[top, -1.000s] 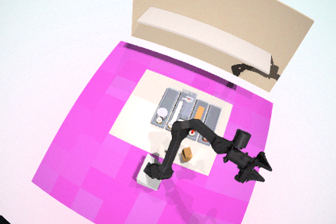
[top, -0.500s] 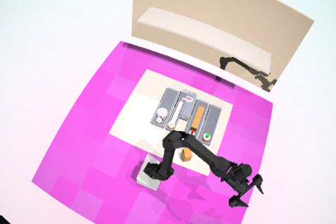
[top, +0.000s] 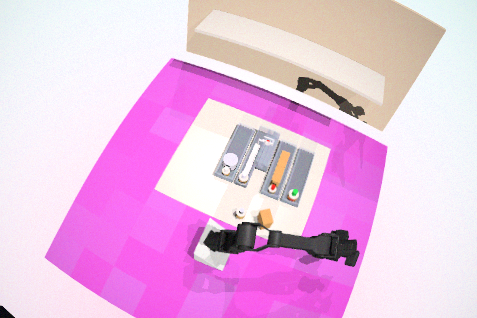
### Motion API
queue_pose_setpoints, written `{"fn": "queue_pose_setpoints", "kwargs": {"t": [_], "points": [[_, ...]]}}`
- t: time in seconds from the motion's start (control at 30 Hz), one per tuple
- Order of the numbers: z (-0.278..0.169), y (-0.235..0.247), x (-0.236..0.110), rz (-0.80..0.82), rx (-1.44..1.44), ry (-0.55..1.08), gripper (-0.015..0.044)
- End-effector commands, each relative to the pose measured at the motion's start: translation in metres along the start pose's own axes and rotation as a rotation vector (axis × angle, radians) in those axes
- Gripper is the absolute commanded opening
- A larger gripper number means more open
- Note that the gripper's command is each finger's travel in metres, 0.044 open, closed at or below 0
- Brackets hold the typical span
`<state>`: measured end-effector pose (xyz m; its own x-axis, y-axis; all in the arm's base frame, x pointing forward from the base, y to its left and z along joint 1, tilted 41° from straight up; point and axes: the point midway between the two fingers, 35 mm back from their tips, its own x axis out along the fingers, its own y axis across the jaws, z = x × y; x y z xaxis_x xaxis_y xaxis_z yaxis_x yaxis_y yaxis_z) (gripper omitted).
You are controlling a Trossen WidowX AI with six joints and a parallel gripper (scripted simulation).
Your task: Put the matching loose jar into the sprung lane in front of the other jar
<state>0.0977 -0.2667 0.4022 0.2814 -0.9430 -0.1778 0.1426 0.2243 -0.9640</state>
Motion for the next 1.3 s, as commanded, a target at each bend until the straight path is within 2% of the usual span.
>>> {"fn": "queue_pose_setpoints", "kwargs": {"t": [0.0, 0.13, 0.3, 0.5, 0.67, 0.9, 1.1, 1.2, 1.27], "points": [[0.031, 0.045, 0.012, 0.162, 0.123, -0.055, 0.044], [0.068, 0.101, 0.012, 0.359, 0.229, -0.084, 0.044], [0.11, 0.171, -0.008, 0.589, 0.292, -0.081, 0.044], [0.142, 0.249, -0.055, 0.81, 0.28, -0.023, 0.044], [0.148, 0.303, -0.102, 0.915, 0.236, 0.064, 0.044], [0.132, 0.35, -0.153, 0.924, 0.148, 0.169, 0.044], [0.091, 0.376, -0.186, 0.754, -0.012, 0.249, 0.044], [0.077, 0.378, -0.194, 0.659, -0.06, 0.238, 0.044], [0.078, 0.379, -0.195, 0.653, -0.063, 0.237, 0.044]]}}
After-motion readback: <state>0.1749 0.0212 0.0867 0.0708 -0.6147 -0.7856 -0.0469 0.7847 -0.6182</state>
